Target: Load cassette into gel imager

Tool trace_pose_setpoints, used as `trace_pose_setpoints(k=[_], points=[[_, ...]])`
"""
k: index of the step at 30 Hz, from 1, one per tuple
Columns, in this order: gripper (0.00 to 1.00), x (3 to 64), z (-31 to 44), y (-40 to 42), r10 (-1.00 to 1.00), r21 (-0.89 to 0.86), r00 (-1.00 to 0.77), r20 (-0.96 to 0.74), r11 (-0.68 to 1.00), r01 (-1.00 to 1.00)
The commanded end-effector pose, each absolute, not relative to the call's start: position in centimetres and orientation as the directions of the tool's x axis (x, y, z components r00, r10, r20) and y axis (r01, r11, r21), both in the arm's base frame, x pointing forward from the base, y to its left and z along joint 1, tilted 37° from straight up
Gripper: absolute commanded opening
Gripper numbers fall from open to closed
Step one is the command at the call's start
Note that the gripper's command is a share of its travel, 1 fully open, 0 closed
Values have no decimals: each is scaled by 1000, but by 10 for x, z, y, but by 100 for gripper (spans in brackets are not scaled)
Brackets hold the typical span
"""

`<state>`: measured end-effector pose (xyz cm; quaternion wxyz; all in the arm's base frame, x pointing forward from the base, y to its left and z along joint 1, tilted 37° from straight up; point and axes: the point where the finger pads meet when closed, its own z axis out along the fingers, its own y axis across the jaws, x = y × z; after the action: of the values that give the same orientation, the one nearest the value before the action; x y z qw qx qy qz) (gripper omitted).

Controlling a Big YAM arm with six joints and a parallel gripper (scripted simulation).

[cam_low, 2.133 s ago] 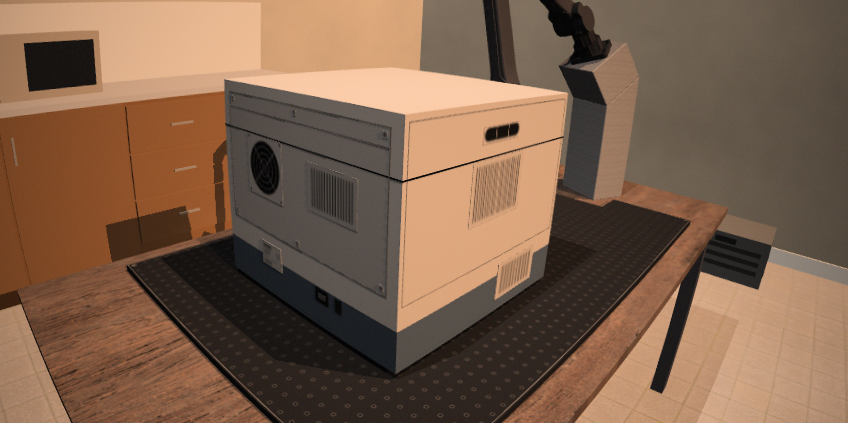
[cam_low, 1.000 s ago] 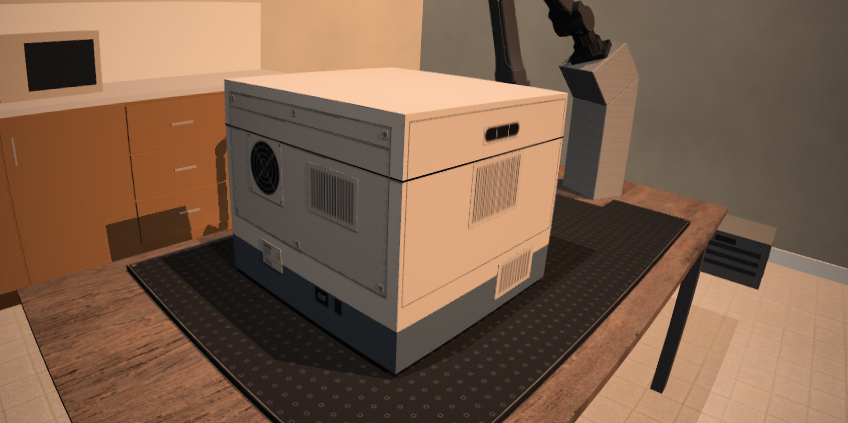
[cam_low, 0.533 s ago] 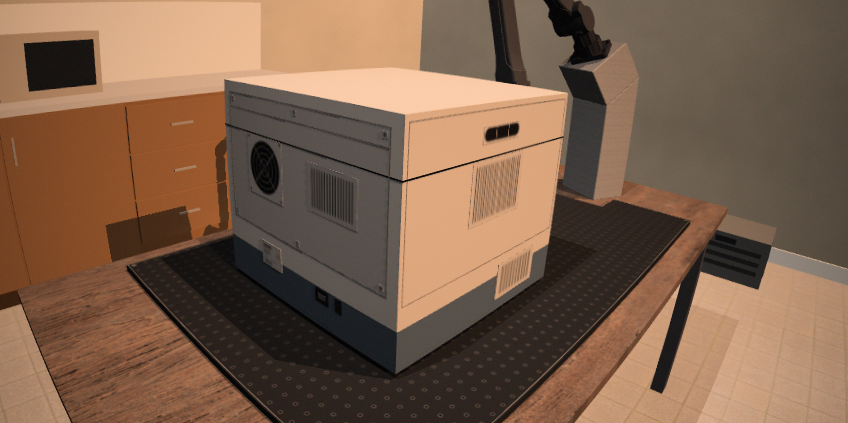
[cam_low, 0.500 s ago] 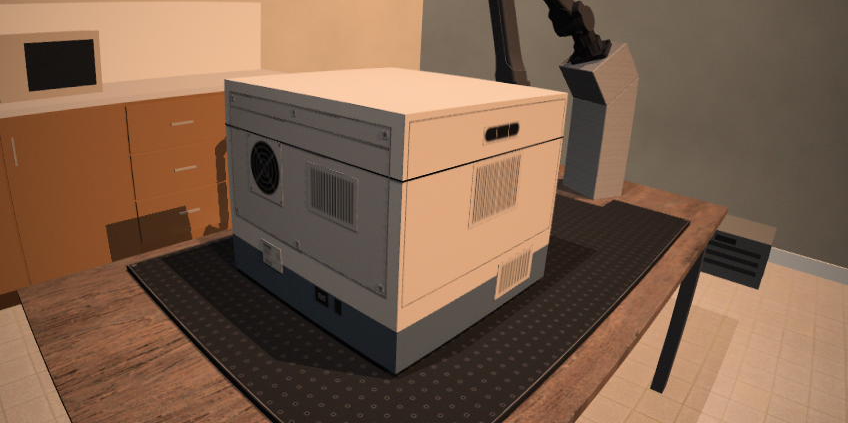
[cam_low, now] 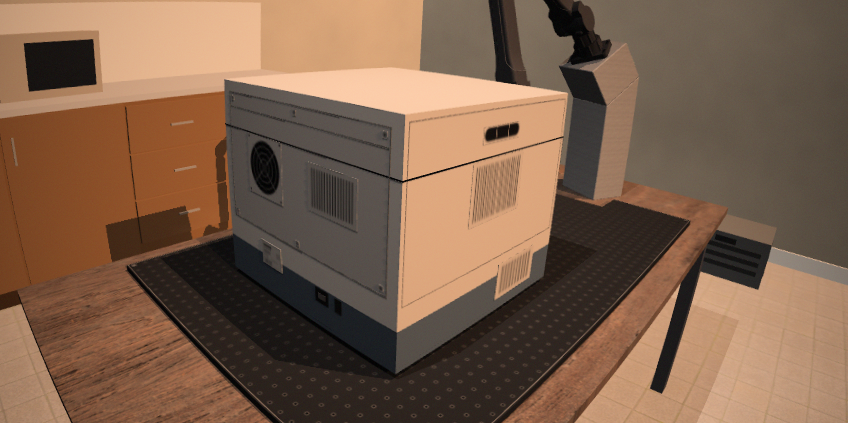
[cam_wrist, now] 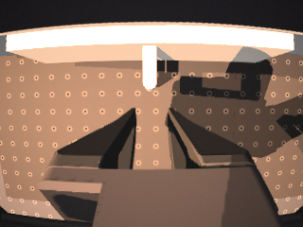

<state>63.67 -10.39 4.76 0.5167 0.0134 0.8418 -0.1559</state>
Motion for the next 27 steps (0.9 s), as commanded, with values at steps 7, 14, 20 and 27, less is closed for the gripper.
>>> trace_pose_setpoints(k=[7,14,20,27], points=[[26,637,37,-94,-139,-245,-473,-870,954,171],[100,631,56,-92,-124,-236,-486,-865,955,177],[100,611,55,-90,-113,-233,-512,-851,956,176],[100,583,52,-87,-91,-227,-553,-828,957,182]])
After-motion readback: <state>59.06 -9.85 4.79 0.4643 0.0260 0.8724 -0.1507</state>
